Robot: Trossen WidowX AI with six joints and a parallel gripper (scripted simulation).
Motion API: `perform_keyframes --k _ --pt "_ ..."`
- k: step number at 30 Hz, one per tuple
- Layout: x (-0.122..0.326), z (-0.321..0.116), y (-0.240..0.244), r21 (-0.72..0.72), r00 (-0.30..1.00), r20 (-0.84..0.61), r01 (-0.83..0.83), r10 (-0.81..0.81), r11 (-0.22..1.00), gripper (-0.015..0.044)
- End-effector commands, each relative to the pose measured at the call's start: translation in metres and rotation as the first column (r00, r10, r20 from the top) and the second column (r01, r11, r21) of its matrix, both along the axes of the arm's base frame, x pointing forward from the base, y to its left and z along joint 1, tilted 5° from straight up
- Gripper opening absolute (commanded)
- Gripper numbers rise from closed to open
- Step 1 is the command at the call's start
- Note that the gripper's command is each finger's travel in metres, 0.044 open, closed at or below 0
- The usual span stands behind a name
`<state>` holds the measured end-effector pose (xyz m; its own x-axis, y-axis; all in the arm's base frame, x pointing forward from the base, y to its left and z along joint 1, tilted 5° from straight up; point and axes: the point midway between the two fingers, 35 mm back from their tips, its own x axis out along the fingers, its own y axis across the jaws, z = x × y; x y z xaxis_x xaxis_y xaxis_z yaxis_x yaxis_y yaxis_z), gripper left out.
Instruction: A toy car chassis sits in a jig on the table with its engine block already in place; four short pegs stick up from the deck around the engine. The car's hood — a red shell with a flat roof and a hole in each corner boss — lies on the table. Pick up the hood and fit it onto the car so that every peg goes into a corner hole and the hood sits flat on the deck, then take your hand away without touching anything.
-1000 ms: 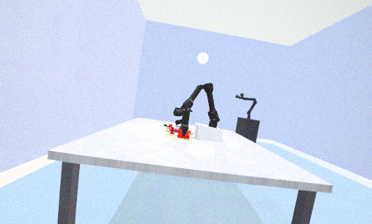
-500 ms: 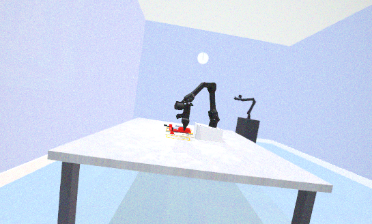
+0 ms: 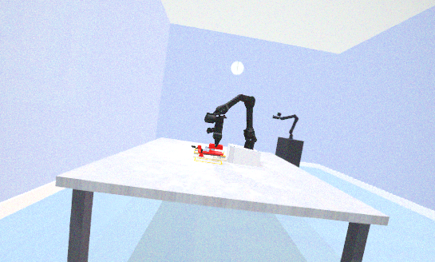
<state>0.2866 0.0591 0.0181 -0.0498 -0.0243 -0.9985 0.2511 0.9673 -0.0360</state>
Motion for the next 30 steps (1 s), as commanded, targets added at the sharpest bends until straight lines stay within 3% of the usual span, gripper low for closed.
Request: perform_keyframes --k 1,30 --pt "0.003 -0.001 -0.006 0.0 1.0 0.001 0.005 -0.005 1.0 0.0" --pt "0.034 0.008 -0.132 -0.013 0.999 0.017 -0.05 0.051 0.999 0.0"
